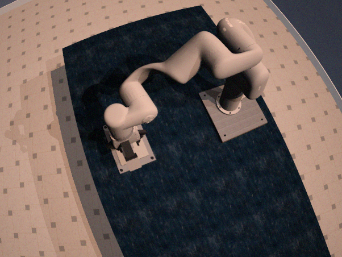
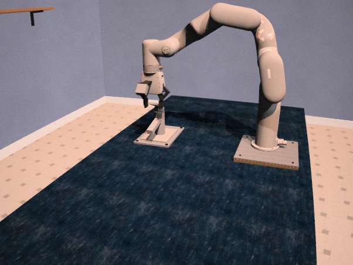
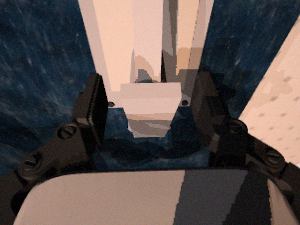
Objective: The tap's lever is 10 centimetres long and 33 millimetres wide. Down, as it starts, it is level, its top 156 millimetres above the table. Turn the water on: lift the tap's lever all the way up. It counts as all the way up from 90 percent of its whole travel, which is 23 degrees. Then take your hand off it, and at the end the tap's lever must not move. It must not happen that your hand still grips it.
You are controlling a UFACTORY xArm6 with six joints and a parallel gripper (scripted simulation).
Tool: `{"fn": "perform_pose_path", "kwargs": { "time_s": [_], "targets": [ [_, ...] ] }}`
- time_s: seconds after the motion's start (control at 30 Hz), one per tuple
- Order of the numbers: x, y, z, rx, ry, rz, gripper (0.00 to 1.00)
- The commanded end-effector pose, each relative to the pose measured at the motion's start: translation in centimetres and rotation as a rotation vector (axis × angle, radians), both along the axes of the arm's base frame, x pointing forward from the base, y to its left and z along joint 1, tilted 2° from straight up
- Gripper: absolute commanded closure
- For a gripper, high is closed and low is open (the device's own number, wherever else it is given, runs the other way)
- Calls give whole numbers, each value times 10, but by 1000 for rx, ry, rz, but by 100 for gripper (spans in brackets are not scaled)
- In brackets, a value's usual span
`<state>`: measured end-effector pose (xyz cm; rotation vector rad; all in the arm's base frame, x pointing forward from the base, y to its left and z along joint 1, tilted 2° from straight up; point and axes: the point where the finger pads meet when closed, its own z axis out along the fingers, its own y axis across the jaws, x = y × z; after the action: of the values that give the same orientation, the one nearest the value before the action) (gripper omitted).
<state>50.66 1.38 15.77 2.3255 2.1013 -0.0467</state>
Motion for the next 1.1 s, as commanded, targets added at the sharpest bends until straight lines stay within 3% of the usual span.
{"fn": "perform_pose_path", "kwargs": {
  "time_s": [0.0, 1.07],
  "targets": [
    [1, 0, 2, 0, -5, 0, 28],
    [1, 0, 7, 0, -5, 0, 28]
  ]
}}
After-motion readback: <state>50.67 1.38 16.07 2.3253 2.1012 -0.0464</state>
